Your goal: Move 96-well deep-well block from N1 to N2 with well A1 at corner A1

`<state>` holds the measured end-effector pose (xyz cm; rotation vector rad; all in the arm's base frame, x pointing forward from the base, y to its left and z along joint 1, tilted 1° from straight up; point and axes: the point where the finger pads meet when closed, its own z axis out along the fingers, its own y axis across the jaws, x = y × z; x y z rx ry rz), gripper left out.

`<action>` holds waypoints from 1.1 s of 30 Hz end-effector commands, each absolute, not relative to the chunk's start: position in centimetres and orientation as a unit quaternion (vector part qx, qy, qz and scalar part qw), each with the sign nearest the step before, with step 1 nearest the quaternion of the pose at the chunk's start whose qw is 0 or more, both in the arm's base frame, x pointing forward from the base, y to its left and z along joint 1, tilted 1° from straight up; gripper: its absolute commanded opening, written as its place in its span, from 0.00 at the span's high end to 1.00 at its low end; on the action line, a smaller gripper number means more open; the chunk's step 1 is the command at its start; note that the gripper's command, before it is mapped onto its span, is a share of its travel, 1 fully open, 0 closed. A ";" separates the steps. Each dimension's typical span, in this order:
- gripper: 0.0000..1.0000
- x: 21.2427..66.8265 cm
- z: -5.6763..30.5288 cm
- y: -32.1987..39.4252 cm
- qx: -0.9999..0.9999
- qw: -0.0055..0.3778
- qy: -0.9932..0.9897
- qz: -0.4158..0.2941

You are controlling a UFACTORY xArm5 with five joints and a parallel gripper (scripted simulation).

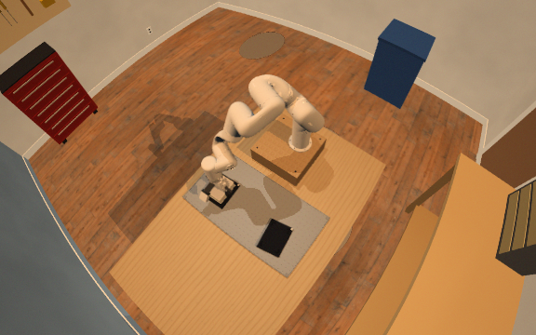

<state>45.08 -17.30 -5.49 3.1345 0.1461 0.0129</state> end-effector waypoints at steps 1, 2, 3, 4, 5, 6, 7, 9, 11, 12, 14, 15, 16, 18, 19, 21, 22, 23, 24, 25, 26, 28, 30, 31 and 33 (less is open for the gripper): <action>0.00 45.2 -5.4 -17.4 0.999 0.003 0.047 0.006; 0.00 45.2 -5.4 -17.4 0.999 0.003 0.047 0.006; 0.00 45.2 -5.4 -17.4 0.999 0.003 0.047 0.006; 0.00 45.2 -5.4 -17.4 0.999 0.003 0.047 0.006; 0.00 45.2 -5.4 -17.4 0.999 0.003 0.047 0.006; 0.00 45.2 -5.4 -17.4 0.999 0.003 0.047 0.006; 0.00 45.2 -5.4 -17.4 0.999 0.003 0.047 0.006; 0.00 45.2 -5.4 -17.4 0.999 0.003 0.047 0.006; 0.00 45.2 -5.4 -17.4 0.999 0.003 0.047 0.006; 1.00 45.2 -5.3 -17.4 0.999 0.003 0.047 0.006; 1.00 45.2 -5.3 -17.4 0.999 0.003 0.047 0.006; 1.00 45.2 -5.3 -17.4 0.999 0.003 0.047 0.006; 1.00 45.2 -5.3 -17.4 0.999 0.003 0.047 0.006; 1.00 45.2 -5.3 -17.4 0.999 0.003 0.047 0.006; 1.00 45.2 -5.3 -17.4 0.999 0.003 0.047 0.006; 1.00 45.2 -5.3 -17.4 0.999 0.003 0.047 0.006; 1.00 45.2 -5.3 -17.4 0.999 0.003 0.047 0.006; 1.00 45.2 -5.3 -17.4 0.999 0.003 0.047 0.006; 1.00 45.2 -5.3 -17.4 0.999 0.003 0.047 0.006; 1.00 45.2 -5.3 -17.4 0.999 0.003 0.047 0.006; 1.00 45.2 -5.3 -17.4 0.999 0.003 0.047 0.006; 1.00 45.2 -5.3 -17.4 0.999 0.003 0.047 0.006; 1.00 45.2 -5.3 -17.4 0.999 0.003 0.047 0.006; 1.00 45.2 -5.3 -17.4 0.999 0.003 0.047 0.006; 1.00 45.2 -5.3 -17.3 0.999 0.003 0.047 0.006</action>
